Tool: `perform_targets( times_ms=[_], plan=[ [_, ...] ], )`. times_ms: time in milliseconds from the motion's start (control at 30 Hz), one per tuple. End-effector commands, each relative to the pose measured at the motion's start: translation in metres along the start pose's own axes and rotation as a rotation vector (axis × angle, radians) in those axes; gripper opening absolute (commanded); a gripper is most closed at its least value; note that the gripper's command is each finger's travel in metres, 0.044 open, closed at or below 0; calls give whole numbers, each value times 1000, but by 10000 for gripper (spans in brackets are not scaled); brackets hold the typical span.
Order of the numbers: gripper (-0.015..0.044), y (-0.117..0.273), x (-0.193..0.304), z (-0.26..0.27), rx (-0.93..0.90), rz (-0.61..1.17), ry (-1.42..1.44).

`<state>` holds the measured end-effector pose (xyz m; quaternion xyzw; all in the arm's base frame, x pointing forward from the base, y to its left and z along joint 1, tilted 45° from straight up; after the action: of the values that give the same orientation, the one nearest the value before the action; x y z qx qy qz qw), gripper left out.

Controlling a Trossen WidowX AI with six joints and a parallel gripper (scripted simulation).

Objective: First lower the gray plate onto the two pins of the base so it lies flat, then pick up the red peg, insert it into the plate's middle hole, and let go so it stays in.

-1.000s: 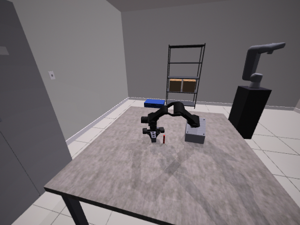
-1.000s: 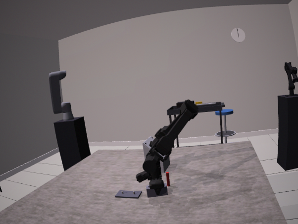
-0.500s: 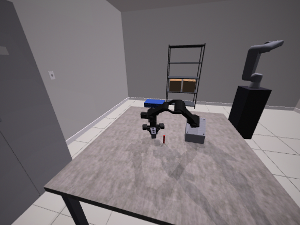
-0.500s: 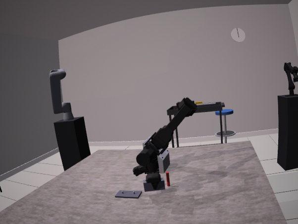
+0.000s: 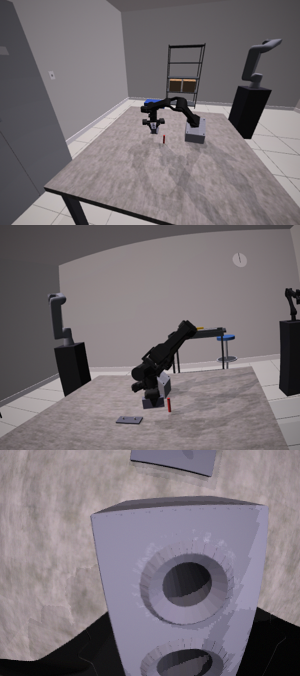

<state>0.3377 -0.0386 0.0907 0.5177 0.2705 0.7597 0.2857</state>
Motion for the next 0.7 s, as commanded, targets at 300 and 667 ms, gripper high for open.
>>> perform_targets(
  times_ms=[300,667],
  plan=[
    [0,45,2,-4,-13,-5,13],
    [0,46,-10,-6,-14,-3,-12]
  ],
)
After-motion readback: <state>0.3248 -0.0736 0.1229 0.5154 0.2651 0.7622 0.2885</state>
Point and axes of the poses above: the point midway between the two fingers, 35 mm back from their tips, its own y axis back along the fingers, its own z axis across the jaws, x = y × z, the point moved 6 cm from there along y, back along the fingers, and after that the axes turned 7 degrees about y, right-handed, at the moved point
